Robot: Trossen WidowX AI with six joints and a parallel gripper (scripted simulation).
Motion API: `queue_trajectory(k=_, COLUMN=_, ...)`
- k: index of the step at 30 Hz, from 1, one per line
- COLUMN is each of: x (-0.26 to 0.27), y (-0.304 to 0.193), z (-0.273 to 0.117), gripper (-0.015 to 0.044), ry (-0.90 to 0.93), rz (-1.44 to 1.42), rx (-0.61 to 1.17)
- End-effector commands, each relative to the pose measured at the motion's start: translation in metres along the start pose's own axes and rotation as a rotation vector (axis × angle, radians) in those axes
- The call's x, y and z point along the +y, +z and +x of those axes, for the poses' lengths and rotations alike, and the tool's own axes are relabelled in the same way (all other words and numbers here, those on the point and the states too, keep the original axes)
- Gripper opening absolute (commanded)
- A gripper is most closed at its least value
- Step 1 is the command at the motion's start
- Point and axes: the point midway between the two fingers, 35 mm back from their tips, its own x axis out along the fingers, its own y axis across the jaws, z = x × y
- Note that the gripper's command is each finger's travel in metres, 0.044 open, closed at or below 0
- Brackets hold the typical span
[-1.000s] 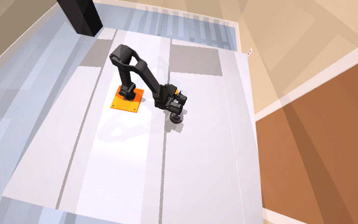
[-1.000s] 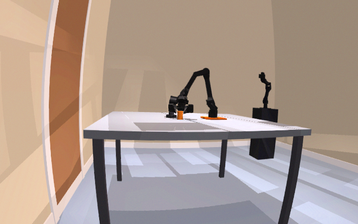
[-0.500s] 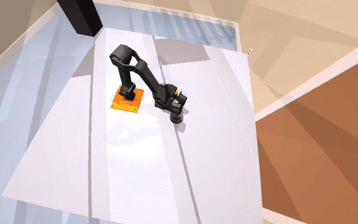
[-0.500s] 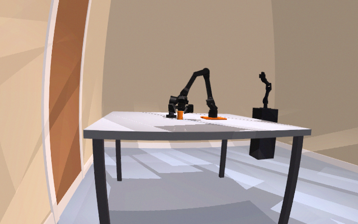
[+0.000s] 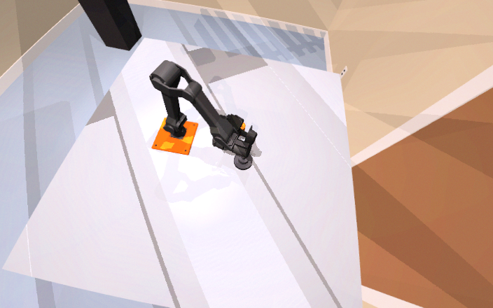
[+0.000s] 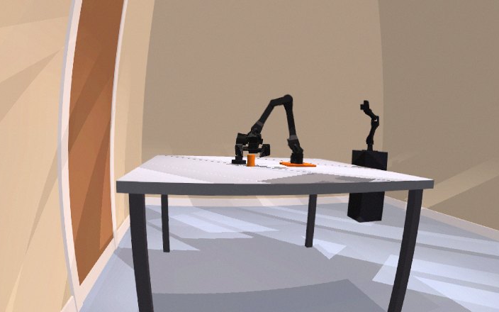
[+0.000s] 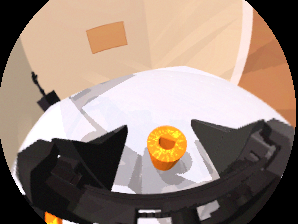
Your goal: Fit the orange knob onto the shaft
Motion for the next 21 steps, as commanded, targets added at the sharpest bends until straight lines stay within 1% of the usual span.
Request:
queue_trajectory(k=1, x=-0.004, y=0.046, z=-0.020, gripper=0.0440, ry=-0.011, rz=-0.025, rx=-0.002)
queue_trajectory(k=4, x=-0.001, y=0.068, z=-0.030, gripper=0.0440, ry=-0.011, rz=-0.026, rx=-0.001)
queue_trajectory(k=9, x=-0.001, y=0.068, z=-0.030, gripper=0.0440, ry=-0.011, rz=-0.026, rx=-0.001)
queue_trajectory(k=11, x=-0.001, y=0.067, z=-0.026, gripper=0.0440, ry=0.005, rz=-0.009, rx=0.061)
queue_trajectory(k=16, x=0.000, y=0.064, z=-0.013, gripper=0.0440, ry=0.070, rz=0.062, rx=0.534)
queue_trajectory(k=21, x=0.001, y=0.080, z=-0.027, gripper=0.0440, ry=0.016, rz=0.016, rx=1.016)
